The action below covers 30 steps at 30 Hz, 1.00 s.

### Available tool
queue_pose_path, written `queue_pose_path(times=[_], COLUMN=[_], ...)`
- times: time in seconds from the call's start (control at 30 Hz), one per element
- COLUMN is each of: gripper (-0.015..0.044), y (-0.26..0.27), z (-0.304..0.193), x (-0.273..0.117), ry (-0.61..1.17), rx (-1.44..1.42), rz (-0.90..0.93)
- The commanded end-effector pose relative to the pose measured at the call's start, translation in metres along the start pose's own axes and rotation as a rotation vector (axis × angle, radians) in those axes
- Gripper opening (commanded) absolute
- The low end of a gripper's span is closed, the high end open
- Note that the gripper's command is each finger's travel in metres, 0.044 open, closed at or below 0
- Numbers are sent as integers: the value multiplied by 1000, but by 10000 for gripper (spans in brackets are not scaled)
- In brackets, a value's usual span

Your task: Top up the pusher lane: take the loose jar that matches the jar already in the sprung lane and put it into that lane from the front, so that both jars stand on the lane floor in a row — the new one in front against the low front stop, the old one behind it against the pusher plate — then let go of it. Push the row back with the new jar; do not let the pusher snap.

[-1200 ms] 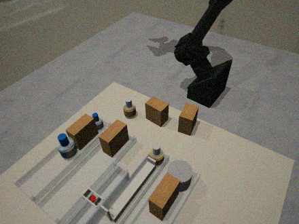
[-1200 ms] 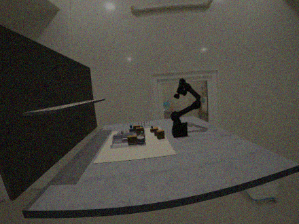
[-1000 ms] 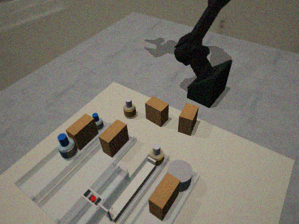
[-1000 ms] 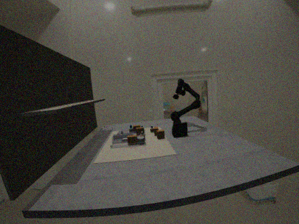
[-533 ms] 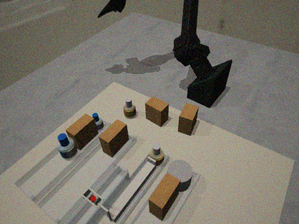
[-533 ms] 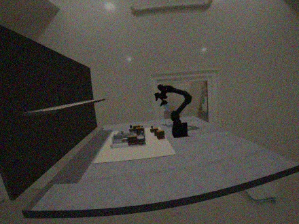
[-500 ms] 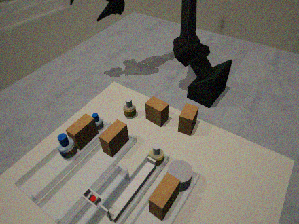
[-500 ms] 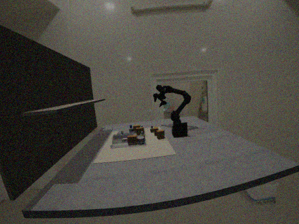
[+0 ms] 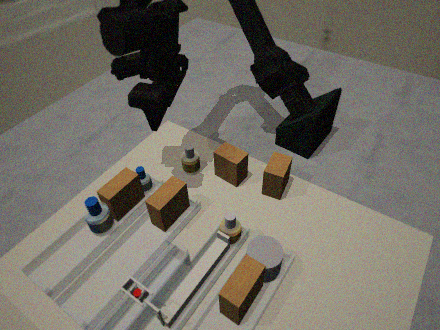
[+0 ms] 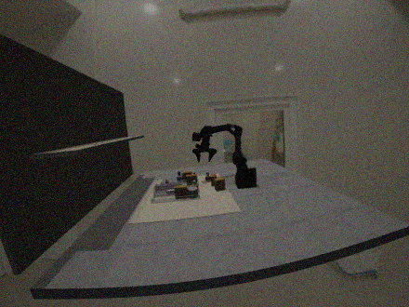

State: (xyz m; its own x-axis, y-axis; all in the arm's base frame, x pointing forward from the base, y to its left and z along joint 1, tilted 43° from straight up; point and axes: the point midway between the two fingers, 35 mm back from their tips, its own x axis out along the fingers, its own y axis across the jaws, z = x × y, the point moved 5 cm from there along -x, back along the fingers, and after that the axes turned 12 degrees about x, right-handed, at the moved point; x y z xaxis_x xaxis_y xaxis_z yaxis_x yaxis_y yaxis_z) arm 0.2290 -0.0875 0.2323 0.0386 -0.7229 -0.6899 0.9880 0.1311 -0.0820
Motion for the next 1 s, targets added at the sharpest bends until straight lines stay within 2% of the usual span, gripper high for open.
queue_pose_path(times=[0.0, 0.23, 0.33, 0.67, 0.97], gripper=[440, 440, 440, 440, 440], y=[9, 4, 1, -5, -6], z=[-41, -46, -48, -50, -51], x=[19, 24, 44, 73, 85], ry=[97, 116, 116, 114, 114], rx=[-290, -346, -346, -346, -345], rz=[-107, -128, -128, -129, -128])
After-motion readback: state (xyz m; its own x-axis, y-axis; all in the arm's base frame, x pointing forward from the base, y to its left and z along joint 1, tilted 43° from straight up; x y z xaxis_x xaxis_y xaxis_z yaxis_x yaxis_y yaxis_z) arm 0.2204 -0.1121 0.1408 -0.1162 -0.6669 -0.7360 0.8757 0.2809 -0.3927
